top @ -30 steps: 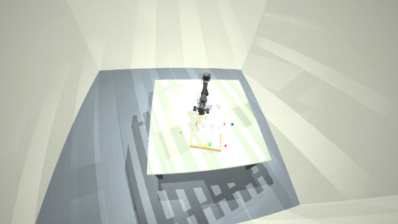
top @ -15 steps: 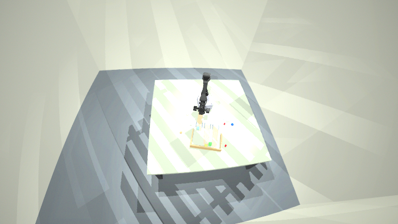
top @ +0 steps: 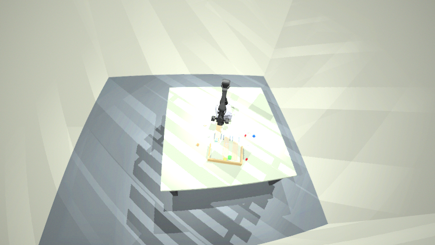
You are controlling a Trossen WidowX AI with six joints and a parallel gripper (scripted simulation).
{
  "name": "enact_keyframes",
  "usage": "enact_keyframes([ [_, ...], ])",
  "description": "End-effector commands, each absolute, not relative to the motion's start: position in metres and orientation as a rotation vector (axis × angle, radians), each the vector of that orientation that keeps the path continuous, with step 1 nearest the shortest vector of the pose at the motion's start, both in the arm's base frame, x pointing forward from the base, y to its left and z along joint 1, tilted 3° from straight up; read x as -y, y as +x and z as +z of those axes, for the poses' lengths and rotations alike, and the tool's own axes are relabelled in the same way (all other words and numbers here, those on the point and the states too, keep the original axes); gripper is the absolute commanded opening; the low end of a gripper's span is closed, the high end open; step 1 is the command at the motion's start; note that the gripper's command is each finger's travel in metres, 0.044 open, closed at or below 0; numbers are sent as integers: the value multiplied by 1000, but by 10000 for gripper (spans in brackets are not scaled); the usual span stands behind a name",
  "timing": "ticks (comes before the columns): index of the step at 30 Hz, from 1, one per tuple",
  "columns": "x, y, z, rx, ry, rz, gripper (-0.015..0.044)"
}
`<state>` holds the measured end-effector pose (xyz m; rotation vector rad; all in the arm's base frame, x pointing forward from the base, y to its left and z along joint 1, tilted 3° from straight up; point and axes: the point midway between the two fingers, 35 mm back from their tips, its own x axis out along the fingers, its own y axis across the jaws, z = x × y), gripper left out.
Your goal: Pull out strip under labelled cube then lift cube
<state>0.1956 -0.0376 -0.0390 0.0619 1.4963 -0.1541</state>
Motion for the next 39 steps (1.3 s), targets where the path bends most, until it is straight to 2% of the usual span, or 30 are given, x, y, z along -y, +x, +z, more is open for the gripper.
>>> enact_keyframes([
  [1,36,184,-43,-1529,62,-150,0],
  [20,36,184,-43,-1529,62,-150,0],
  [25,35,196,2,-1526,62,-150,0],
  [29,35,195,4,-1527,62,-150,0],
  [39,42,239,9,-1529,-9,-82,263],
])
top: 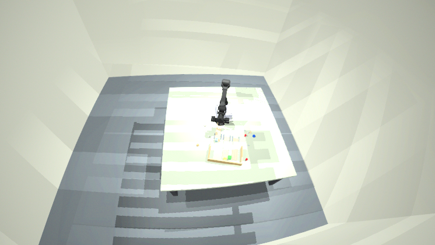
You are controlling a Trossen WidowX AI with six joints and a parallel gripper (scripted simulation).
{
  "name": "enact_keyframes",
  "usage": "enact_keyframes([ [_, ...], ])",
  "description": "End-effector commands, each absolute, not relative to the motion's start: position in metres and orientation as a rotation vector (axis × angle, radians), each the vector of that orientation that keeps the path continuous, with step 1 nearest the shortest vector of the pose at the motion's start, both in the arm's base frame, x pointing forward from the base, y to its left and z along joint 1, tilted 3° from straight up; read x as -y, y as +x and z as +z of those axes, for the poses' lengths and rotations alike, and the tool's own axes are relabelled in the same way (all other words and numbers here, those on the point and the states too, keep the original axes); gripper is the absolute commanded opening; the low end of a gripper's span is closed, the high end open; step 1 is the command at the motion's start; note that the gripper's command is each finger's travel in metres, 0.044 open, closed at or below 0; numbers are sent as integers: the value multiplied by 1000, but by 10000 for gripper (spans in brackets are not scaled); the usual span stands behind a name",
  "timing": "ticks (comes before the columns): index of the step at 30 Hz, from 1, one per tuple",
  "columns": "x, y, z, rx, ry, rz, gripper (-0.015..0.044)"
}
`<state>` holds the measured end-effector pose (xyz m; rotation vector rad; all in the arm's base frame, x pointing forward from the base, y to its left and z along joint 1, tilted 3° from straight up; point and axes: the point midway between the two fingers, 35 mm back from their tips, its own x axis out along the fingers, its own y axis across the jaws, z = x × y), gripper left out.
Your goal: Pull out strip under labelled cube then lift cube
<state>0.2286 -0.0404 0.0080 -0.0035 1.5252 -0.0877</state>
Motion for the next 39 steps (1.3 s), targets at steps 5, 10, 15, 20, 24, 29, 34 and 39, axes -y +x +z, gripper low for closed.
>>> enact_keyframes([
  [5,45,260,14,-1527,-9,-82,394],
  [10,48,281,18,-1525,-10,-82,440],
  [15,51,302,22,-1523,-10,-82,440],
  [20,54,323,26,-1522,-10,-82,440],
  [24,56,340,30,-1520,-10,-82,440],
  [29,59,362,34,-1518,-10,-83,440],
  [34,62,383,37,-1516,-10,-83,440],
  [39,64,403,39,-1515,-10,-83,440],
])
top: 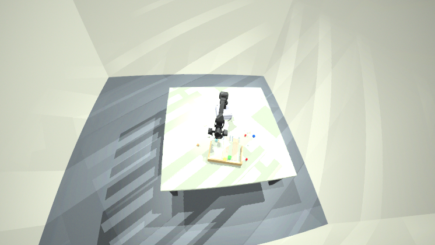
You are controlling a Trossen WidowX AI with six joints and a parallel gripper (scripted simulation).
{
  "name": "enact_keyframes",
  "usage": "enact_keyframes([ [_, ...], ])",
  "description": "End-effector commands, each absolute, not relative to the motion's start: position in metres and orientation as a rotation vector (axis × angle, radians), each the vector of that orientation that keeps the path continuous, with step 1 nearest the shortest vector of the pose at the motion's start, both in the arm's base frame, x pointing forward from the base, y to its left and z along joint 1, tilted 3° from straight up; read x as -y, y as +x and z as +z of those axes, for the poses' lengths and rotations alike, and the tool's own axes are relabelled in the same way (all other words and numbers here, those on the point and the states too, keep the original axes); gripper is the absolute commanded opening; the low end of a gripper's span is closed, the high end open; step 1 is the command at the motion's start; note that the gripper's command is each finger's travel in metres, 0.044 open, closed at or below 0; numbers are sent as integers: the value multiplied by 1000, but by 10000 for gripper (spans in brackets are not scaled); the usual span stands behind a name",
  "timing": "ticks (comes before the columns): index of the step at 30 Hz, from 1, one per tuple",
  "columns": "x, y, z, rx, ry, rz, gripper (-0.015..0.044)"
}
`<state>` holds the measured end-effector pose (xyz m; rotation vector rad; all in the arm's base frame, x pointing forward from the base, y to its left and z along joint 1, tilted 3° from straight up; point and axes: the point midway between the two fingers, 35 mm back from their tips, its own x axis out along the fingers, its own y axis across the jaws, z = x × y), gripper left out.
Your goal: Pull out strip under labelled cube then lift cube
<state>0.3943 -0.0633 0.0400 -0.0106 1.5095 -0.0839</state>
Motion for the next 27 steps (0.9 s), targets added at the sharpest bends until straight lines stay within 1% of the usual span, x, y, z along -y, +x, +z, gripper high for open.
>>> enact_keyframes([
  [1,64,405,39,-1515,-10,-83,440],
  [8,65,406,30,-1515,-10,-83,256],
  [9,65,406,29,-1515,-10,-83,250],
  [27,67,409,-1,-1515,-10,-83,250],
])
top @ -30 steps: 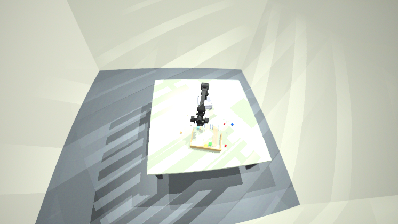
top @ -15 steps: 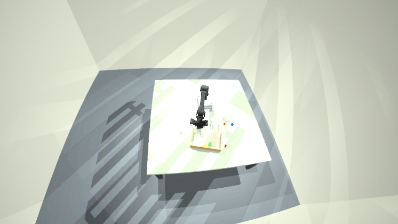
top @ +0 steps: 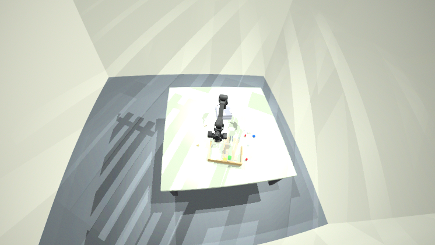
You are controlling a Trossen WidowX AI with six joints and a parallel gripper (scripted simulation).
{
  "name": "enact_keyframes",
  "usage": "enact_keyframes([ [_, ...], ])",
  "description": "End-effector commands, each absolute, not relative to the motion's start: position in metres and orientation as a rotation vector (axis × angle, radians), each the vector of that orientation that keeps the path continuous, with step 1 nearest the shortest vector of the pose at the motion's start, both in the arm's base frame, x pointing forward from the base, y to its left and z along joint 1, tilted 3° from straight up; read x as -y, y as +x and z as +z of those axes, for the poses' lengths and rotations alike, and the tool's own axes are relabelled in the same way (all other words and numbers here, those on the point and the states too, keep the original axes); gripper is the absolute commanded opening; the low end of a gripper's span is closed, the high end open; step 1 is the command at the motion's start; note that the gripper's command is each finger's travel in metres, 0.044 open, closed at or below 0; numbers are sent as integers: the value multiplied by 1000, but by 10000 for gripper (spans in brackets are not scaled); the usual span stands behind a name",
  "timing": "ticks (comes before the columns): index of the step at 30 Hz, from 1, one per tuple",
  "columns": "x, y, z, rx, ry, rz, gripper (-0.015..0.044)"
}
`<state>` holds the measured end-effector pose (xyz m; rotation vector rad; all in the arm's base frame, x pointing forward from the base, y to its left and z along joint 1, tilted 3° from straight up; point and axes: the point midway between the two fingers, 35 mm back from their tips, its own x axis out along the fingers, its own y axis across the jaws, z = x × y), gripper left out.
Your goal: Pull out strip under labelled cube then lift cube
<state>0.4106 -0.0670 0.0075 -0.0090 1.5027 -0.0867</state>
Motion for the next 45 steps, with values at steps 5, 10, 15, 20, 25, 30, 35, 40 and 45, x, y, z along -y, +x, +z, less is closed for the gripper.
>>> enact_keyframes([
  [5,67,409,-9,-1515,-10,-83,250],
  [10,68,409,-16,-1515,-10,-83,250],
  [15,68,409,-16,-1515,-10,-83,250],
  [20,68,410,-14,-1510,-9,-86,145],
  [25,68,410,-14,-1510,-9,-86,112],
  [30,67,407,-12,-1510,-9,-86,0],
  [35,64,389,1,-1513,-9,-85,0],
  [40,60,370,13,-1516,-9,-84,0],
  [45,56,351,23,-1519,-10,-82,0],
])
